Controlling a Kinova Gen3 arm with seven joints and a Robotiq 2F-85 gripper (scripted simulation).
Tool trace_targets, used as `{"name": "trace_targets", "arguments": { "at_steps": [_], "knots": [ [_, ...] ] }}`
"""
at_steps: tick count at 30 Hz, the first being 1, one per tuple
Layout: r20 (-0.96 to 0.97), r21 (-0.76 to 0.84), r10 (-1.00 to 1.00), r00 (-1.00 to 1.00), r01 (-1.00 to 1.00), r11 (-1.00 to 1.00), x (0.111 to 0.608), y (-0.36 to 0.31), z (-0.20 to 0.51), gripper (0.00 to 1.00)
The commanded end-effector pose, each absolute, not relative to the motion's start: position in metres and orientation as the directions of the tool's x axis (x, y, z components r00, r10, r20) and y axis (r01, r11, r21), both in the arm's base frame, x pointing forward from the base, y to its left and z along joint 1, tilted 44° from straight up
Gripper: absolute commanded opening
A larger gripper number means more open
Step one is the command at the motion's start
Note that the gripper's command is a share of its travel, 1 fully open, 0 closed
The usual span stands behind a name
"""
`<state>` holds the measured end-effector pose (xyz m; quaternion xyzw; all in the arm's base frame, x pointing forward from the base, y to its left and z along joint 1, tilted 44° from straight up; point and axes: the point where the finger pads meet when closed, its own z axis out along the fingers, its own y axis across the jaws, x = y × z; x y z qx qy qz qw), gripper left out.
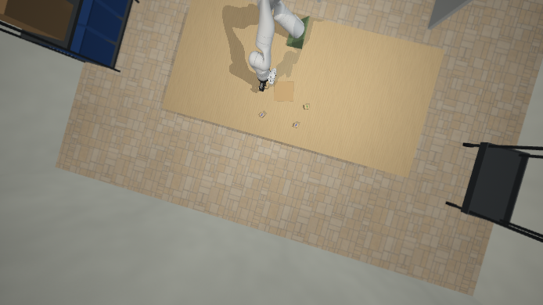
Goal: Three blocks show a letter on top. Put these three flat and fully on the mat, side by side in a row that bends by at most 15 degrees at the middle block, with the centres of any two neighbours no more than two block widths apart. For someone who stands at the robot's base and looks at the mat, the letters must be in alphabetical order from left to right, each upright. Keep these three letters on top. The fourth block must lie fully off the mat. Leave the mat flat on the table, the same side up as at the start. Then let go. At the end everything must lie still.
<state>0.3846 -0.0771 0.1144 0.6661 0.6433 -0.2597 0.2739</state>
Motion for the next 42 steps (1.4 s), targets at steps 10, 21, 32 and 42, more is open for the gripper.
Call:
{"name": "trace_targets", "arguments": {
  "at_steps": [10, 21, 32, 42],
  "knots": [
    [-0.698, 0.049, 0.714, 0.051, 0.999, -0.022, 0.408, -0.068, 0.111, 1.0],
    [-0.697, 0.091, 0.712, 0.082, 0.995, -0.026, 0.474, -0.038, 0.096, 1.0],
    [-0.693, 0.118, 0.714, 0.104, 0.993, -0.031, 0.564, 0.027, 0.045, 1.0],
    [-0.692, 0.101, 0.715, 0.097, 0.994, -0.037, 0.598, 0.073, -0.009, 1.0]
  ]
}}
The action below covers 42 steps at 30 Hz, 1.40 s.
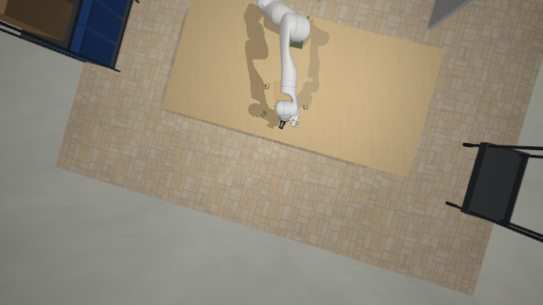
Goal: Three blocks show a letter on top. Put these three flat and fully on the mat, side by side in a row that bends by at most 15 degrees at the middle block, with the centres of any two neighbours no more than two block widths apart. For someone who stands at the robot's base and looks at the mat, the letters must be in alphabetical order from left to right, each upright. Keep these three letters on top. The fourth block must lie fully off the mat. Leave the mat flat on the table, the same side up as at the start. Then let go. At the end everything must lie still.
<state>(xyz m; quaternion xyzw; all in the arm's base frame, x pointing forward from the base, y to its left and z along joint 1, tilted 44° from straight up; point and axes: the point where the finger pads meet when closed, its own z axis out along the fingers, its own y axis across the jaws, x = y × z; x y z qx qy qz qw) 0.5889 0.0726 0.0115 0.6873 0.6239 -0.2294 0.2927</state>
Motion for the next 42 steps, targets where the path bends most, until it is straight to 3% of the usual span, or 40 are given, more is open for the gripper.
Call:
{"name": "trace_targets", "arguments": {
  "at_steps": [1, 24, 25, 42],
  "knots": [
    [-0.692, 0.098, 0.715, 0.095, 0.995, -0.038, 0.6, 0.078, -0.015, 1.0],
    [-0.696, 0.057, 0.714, 0.073, 0.997, -0.047, 0.604, 0.116, -0.074, 1.0],
    [-0.696, 0.057, 0.714, 0.073, 0.997, -0.047, 0.604, 0.116, -0.074, 0.67],
    [-0.696, 0.057, 0.714, 0.073, 0.997, -0.047, 0.604, 0.116, -0.074, 0.67]
  ]
}}
